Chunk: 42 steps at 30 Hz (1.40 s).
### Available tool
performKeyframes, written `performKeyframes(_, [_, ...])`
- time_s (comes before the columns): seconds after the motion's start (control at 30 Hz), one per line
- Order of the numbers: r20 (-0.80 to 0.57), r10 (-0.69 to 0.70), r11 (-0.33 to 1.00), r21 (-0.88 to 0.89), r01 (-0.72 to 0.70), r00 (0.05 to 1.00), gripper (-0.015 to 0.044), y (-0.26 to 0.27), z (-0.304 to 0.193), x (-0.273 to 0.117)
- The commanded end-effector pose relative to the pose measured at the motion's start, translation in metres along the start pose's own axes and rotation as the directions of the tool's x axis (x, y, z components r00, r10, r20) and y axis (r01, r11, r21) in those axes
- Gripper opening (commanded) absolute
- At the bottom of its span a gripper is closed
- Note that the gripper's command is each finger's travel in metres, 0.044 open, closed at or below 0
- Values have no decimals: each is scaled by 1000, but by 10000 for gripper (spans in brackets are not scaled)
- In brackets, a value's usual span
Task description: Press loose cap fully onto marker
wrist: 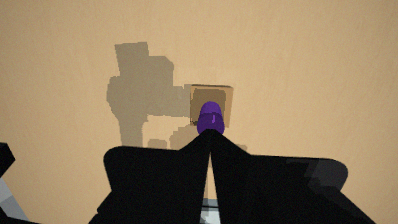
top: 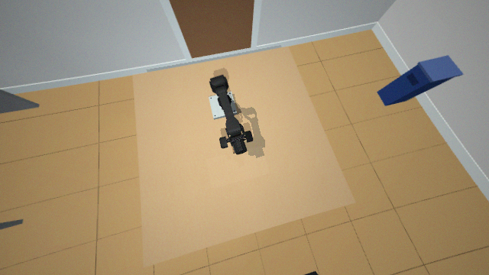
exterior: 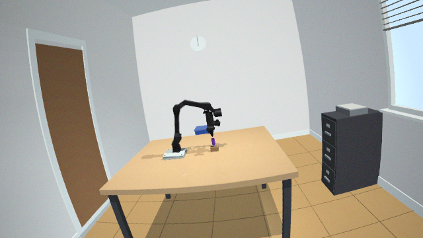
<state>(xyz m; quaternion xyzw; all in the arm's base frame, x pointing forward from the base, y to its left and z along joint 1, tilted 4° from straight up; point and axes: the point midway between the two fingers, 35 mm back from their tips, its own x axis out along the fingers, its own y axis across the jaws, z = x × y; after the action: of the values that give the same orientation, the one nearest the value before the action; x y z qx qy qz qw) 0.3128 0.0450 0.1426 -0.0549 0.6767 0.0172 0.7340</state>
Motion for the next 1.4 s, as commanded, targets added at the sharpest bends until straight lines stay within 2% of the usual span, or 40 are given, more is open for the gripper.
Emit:
performKeyframes(0.0, [-4, -4, 1000, 2, 4, 1000, 0, -1, -1, 7])
performKeyframes(0.43, [-4, -4, 1000, 2, 4, 1000, 0, -1, 0, 25])
performKeyframes(0.73, [10, -3, 1000, 6, 3, 1000, 0, -1, 2, 17])
performKeyframes(1.0, [7, -3, 1000, 6, 3, 1000, 0, 0, 3, -63])
performKeyframes(1.13, [7, -3, 1000, 6, 3, 1000, 0, -1, 2, -70])
performKeyframes(1.37, [7, -3, 1000, 6, 3, 1000, 184, -1, 2, -70])
